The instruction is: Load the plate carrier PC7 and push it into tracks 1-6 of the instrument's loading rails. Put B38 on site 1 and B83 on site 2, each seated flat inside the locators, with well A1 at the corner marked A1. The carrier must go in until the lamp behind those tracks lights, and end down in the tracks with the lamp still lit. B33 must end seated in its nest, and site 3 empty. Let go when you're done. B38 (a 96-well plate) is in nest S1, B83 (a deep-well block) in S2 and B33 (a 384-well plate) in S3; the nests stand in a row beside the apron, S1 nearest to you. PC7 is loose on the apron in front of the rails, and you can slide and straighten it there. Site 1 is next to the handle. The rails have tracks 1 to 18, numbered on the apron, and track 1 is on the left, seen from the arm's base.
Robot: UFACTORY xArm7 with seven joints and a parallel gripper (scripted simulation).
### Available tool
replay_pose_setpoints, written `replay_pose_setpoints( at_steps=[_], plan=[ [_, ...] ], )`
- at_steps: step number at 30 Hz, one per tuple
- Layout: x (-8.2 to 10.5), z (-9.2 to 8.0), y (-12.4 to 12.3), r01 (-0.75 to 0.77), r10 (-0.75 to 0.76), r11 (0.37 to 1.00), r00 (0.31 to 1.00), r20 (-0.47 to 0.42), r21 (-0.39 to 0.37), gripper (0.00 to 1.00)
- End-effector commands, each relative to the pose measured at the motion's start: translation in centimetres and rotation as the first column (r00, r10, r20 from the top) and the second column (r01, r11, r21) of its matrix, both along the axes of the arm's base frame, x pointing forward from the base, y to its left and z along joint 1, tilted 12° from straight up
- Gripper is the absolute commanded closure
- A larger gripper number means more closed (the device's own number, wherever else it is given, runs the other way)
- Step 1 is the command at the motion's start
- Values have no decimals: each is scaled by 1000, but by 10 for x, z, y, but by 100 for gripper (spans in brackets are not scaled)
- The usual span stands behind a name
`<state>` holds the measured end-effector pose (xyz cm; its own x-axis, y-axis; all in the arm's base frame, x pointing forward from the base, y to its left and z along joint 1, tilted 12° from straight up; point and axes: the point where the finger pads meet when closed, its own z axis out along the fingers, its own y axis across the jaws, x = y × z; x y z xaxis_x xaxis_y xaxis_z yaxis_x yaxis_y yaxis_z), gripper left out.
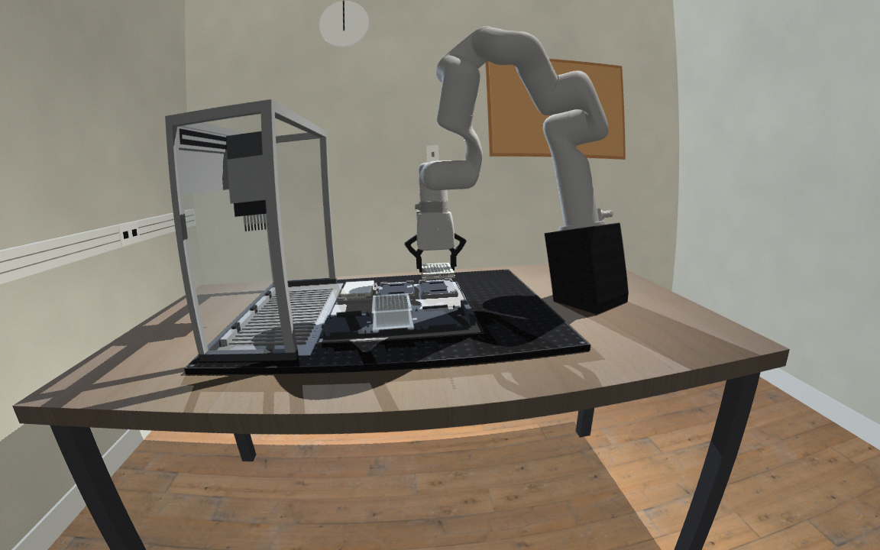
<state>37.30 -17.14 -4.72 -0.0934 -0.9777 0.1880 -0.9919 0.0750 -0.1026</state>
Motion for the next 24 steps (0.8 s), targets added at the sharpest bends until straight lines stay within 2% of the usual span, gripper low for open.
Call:
replay_pose_setpoints(
  at_steps=[1, 24],
  plan=[
    [0, 9, 1, 0, 0, 1000, 1000, 1, -1, 100],
    [-3, 42, 8, 0, 0, 1000, 1000, 1, -1, 100]
  ],
)
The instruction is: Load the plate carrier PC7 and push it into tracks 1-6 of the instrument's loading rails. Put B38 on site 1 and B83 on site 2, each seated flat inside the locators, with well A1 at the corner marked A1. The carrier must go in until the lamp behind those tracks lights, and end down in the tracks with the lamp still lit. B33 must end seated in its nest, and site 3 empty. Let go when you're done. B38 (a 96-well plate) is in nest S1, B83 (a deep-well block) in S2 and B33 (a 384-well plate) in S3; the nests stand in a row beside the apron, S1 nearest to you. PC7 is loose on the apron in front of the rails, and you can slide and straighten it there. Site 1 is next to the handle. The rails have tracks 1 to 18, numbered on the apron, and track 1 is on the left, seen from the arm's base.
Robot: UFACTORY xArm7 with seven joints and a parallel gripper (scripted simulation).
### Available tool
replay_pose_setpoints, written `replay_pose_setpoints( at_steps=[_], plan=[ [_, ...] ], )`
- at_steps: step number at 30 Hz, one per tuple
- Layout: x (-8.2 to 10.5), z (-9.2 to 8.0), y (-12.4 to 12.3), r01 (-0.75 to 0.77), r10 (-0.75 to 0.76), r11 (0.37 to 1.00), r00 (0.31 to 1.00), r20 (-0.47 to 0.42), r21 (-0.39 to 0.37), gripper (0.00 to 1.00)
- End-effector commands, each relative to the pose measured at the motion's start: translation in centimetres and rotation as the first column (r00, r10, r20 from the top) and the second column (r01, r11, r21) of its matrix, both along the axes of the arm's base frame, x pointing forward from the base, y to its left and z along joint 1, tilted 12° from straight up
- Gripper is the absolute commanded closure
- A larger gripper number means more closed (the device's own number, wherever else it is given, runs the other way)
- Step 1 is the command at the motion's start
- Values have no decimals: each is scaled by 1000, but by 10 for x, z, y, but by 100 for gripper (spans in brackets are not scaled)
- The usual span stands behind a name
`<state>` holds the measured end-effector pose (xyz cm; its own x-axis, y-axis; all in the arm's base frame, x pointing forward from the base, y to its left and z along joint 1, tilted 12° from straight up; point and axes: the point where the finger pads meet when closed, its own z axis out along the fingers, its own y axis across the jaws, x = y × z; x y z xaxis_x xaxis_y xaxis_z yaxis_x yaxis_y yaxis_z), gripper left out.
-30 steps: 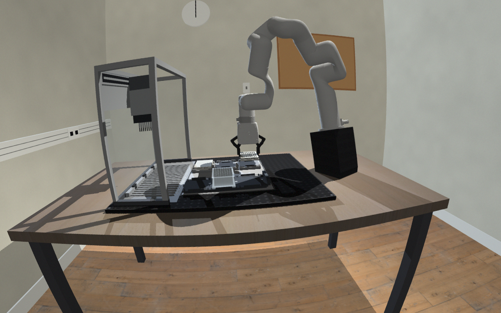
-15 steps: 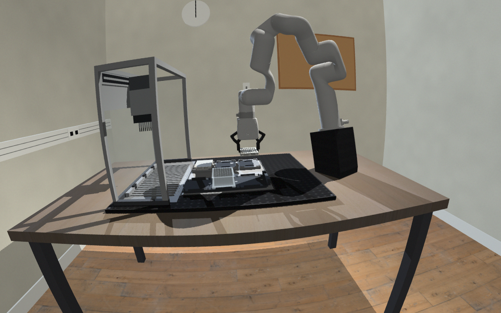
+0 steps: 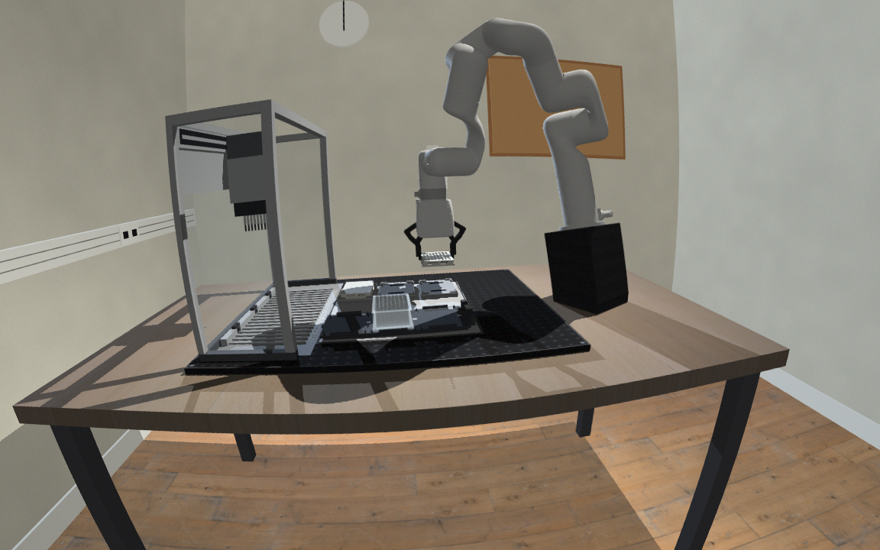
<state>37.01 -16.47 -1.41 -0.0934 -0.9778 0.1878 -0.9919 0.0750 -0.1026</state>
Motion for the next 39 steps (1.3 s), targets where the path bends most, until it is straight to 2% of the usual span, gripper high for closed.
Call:
replay_pose_setpoints(
  at_steps=[1, 21, 35, 39],
  plan=[
    [0, 10, 2, 0, 0, 1000, 1000, 1, -1, 100],
    [-2, 39, 7, 0, 0, 1000, 1000, 1, -1, 100],
    [-2, 39, 7, 0, 0, 1000, 1000, 1, -1, 100],
    [1, 35, 27, -130, 129, 991, 991, -26, -11, 100]
  ],
)
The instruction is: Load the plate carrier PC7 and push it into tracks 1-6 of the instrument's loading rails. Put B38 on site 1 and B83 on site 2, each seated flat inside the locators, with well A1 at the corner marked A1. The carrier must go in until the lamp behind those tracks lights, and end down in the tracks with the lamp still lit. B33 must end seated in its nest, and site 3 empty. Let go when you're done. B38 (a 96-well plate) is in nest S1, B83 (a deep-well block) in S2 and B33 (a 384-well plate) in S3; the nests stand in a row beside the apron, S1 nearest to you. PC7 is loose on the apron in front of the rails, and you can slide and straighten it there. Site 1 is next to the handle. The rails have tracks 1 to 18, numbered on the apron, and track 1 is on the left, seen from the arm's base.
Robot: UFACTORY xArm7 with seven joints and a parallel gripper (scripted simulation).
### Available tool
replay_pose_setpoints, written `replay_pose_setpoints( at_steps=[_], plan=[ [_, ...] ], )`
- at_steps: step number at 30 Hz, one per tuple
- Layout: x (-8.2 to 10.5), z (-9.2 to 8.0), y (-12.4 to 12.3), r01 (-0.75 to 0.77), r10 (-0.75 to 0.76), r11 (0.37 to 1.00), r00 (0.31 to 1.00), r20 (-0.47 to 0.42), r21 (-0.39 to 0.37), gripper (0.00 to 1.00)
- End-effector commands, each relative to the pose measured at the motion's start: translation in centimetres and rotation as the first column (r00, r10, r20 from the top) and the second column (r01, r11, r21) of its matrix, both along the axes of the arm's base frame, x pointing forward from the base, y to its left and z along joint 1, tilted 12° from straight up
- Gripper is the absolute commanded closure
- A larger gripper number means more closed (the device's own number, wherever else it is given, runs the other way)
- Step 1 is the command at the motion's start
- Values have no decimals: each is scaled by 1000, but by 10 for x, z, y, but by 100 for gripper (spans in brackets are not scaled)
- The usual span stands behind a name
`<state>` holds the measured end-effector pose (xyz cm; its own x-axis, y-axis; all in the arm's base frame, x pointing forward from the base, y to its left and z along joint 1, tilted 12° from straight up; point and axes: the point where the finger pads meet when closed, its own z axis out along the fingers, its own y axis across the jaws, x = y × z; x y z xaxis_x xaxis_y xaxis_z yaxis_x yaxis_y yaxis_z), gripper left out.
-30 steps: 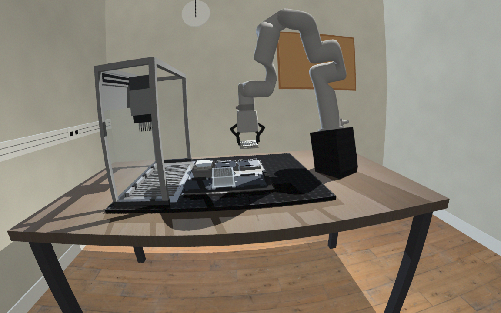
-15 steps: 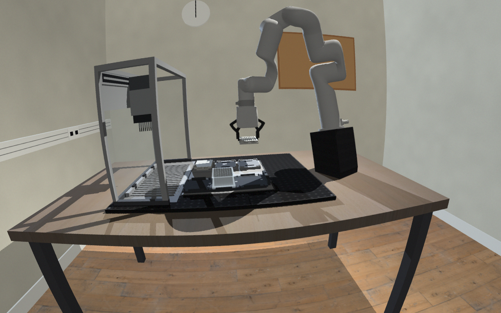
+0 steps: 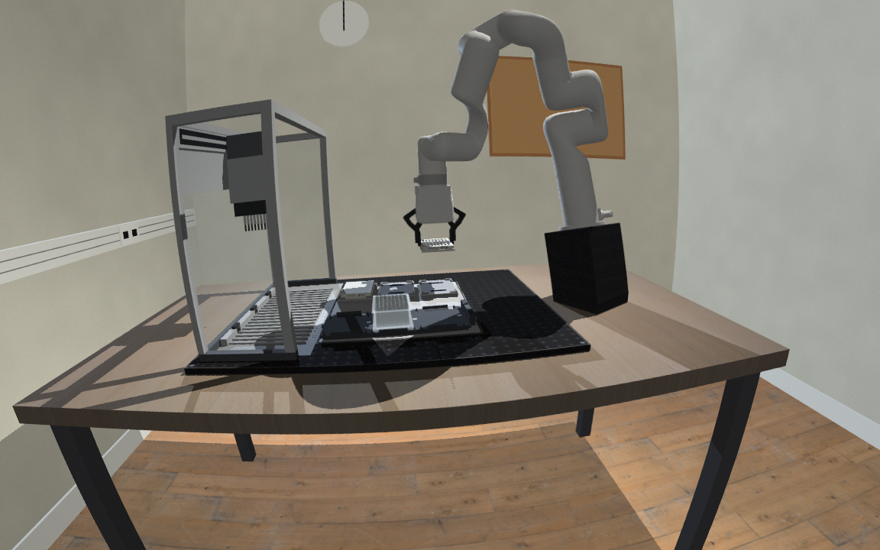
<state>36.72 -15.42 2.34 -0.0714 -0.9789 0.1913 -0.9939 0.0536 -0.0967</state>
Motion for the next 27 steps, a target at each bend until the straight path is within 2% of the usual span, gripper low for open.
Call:
replay_pose_setpoints(
  at_steps=[1, 5, 7, 11, 16, 22, 24, 27],
  plan=[
    [5, -3, 21, -141, 141, 990, 990, -27, -10, 100],
    [8, -7, 41, -269, 267, 963, 962, -55, -16, 100],
    [8, -7, 41, -269, 267, 963, 962, -55, -16, 100],
    [11, -11, 60, -392, 389, 920, 917, -83, -18, 100],
    [16, -15, 84, -536, 531, 844, 839, -118, -16, 100],
    [21, -21, 114, -690, 681, 723, 715, -160, -5, 100],
    [21, -21, 114, -690, 681, 723, 715, -160, -5, 100],
    [23, -24, 128, -758, 746, 653, 642, -179, 3, 100]
  ],
)
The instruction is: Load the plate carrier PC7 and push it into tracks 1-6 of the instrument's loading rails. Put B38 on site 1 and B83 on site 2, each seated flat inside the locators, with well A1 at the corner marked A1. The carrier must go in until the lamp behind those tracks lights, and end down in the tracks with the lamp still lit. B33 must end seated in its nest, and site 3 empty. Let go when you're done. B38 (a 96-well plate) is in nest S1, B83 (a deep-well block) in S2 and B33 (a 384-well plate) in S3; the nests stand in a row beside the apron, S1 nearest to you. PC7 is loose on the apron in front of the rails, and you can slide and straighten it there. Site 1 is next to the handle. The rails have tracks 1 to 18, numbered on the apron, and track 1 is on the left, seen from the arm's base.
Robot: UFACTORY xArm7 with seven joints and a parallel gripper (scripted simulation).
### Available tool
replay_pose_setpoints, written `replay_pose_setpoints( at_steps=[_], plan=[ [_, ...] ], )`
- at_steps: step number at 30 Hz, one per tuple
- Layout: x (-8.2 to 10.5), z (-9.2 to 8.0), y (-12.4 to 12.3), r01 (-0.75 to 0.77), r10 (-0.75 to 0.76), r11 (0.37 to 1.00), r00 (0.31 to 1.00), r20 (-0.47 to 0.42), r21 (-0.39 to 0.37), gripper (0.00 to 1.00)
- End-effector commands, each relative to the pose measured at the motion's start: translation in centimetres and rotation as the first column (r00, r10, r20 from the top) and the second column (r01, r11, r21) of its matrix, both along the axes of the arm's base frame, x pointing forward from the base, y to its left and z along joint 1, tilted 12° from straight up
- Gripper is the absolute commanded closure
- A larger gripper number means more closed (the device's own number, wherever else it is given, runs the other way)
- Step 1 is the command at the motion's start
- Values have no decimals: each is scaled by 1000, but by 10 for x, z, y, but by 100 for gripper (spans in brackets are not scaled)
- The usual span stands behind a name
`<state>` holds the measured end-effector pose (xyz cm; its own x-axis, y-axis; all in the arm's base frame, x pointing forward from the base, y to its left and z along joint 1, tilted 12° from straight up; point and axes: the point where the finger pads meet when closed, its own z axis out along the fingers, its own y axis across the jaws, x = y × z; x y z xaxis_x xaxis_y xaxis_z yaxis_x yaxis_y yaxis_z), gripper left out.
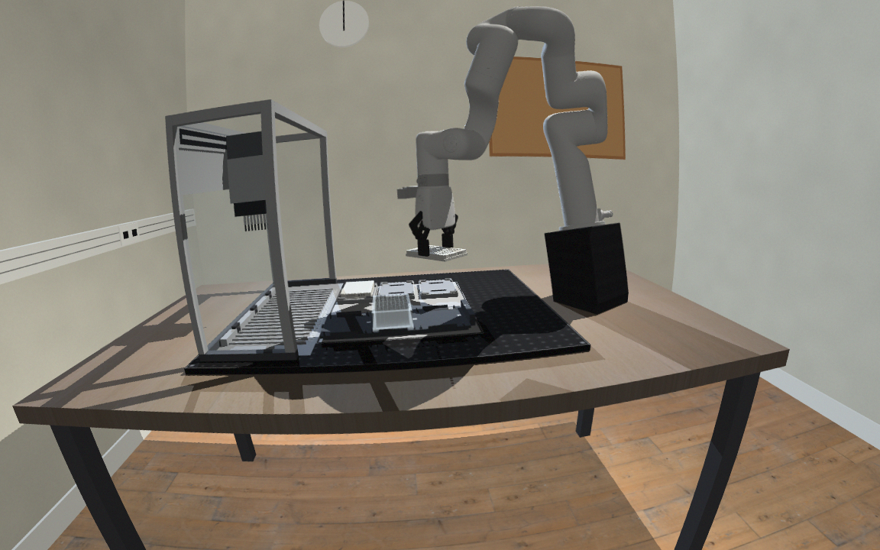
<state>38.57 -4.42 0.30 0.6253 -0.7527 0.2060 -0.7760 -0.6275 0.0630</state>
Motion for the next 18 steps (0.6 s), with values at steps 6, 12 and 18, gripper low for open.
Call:
replay_pose_setpoints(
  at_steps=[6, 12, 18],
  plan=[
    [10, -9, 47, -316, 315, 949, 947, -62, -14, 100],
    [15, -14, 76, -495, 491, 869, 865, -105, -14, 100],
    [18, -18, 96, -604, 597, 797, 791, -133, -10, 100]
  ],
)
